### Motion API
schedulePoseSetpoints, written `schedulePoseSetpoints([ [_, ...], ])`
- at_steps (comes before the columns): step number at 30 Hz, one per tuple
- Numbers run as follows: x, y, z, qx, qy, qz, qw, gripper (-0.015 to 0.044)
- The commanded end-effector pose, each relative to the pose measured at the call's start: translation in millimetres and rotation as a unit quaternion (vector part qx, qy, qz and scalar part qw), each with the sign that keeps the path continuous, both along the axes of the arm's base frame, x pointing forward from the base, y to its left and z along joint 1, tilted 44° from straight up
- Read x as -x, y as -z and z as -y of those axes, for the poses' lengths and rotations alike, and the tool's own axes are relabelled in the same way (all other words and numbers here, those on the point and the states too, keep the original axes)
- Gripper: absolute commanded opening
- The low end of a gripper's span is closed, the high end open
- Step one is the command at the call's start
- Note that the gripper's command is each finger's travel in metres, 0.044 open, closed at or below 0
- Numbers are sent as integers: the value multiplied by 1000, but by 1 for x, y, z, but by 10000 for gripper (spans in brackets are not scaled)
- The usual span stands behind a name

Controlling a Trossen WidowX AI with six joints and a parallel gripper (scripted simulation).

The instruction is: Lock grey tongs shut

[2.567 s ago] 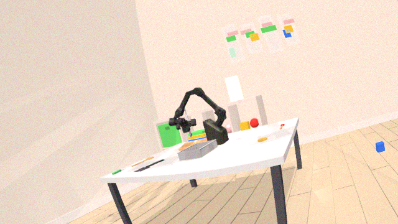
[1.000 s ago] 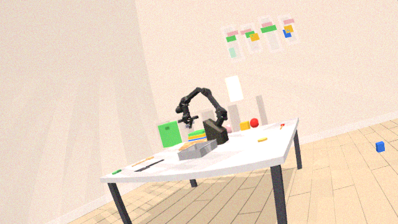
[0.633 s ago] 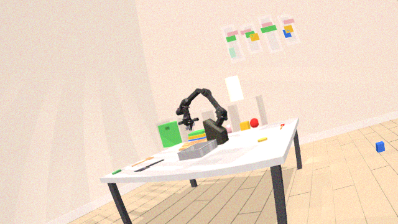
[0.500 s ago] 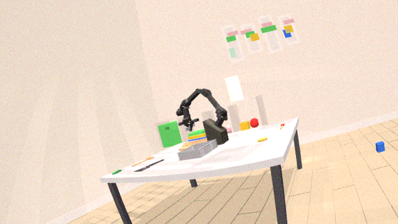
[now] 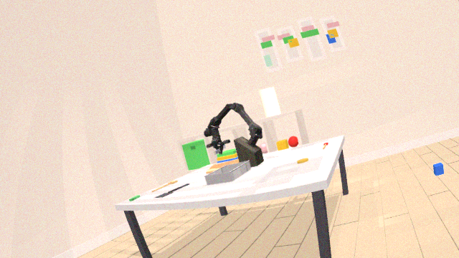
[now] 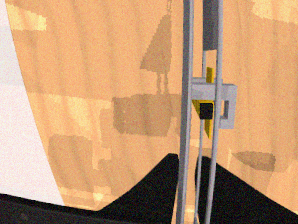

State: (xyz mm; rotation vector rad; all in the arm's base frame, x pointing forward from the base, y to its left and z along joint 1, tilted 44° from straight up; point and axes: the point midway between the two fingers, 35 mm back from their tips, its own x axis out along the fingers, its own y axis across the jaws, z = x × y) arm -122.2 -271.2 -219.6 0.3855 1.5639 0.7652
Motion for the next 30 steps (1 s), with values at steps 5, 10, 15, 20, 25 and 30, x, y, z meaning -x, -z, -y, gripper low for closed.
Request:
schedulePoseSetpoints([
  [5, 2, 9, -9, -1, -3, 0, 1000, -150],
  [10, 3, 15, -15, -2, -3, 0, 1000, -150],
  [15, 4, 21, -21, -2, -3, 0, 1000, -150],
  [20, 5, 26, -27, -2, -3, -1, 1000, -150],
  [25, 6, 32, -33, -2, -3, -1, 1000, -150],
  [30, 7, 37, -39, -2, -3, -1, 1000, -150],
])
